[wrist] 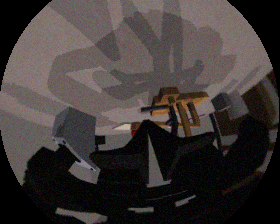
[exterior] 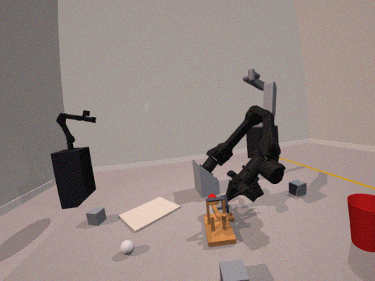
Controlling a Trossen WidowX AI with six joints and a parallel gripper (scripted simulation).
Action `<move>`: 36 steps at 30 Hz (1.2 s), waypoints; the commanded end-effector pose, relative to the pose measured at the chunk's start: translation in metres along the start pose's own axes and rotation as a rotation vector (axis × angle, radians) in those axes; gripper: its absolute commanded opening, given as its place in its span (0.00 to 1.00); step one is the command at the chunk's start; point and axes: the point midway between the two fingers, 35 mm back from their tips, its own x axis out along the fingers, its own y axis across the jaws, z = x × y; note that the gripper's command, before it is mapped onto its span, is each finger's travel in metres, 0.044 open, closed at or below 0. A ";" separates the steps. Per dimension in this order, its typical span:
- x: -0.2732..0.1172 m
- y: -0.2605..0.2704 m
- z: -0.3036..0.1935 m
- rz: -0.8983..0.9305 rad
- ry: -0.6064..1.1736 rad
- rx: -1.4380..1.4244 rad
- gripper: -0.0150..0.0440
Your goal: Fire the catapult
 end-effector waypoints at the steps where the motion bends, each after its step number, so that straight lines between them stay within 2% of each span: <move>1: 0.007 0.002 0.004 0.011 -0.002 0.006 0.25; 19: 0.029 0.005 0.027 0.012 -0.003 0.006 0.25; 21: 0.008 0.000 0.022 0.009 -0.003 0.004 0.25; 27: -0.091 0.003 -0.014 0.001 0.000 -0.002 0.25; 31: -0.102 0.006 -0.018 0.000 0.000 -0.003 0.25; 32: -0.085 0.000 -0.011 0.001 -0.006 0.008 0.30; 36: -0.087 -0.012 -0.011 -0.013 -0.038 0.066 0.48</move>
